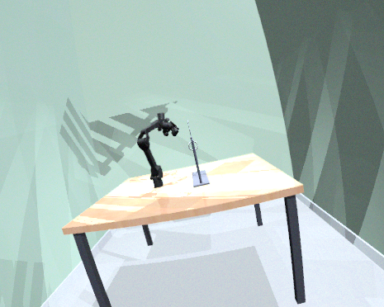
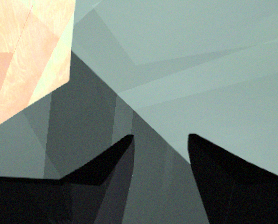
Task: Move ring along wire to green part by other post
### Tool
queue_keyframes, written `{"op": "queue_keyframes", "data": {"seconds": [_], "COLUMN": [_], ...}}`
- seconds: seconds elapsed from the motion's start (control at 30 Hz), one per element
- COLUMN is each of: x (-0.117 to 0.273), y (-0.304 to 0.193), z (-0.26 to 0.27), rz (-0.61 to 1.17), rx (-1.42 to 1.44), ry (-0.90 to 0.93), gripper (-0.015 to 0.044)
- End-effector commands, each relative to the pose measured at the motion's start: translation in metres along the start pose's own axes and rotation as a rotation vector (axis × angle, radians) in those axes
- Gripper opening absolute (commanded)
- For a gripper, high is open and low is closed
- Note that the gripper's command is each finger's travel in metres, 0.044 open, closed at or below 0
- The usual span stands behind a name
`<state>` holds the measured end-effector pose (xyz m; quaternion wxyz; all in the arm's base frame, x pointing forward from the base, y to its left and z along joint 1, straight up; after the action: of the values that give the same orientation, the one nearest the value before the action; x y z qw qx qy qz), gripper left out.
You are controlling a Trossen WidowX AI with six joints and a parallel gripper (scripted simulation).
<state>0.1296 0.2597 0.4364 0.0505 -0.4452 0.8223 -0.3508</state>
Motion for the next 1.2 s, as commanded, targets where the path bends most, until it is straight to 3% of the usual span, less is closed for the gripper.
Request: {"op": "queue_keyframes", "data": {"seconds": [0.0,0.67,1.17], "x": [0.005,0.038,0.098], "y": [-0.021,-0.126,-0.2], "z": [0.003,0.039,0.078], "rz": [0.047,0.335,0.655], "rx": [-0.058,-0.2,-0.183], "ry": [-0.042,-0.174,-0.14], "gripper": [0.016,0.016,0.016]}}
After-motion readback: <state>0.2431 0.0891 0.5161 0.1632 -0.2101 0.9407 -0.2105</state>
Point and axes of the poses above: the point midway between the two fingers, 35 mm back from their tips, its own x axis back along the fingers, its own z axis across the jaws, y = z × x, the point moved 8 cm from there along x, back along the fingers, and after that the axes turned 3 degrees about -x, right-handed, at the moved point
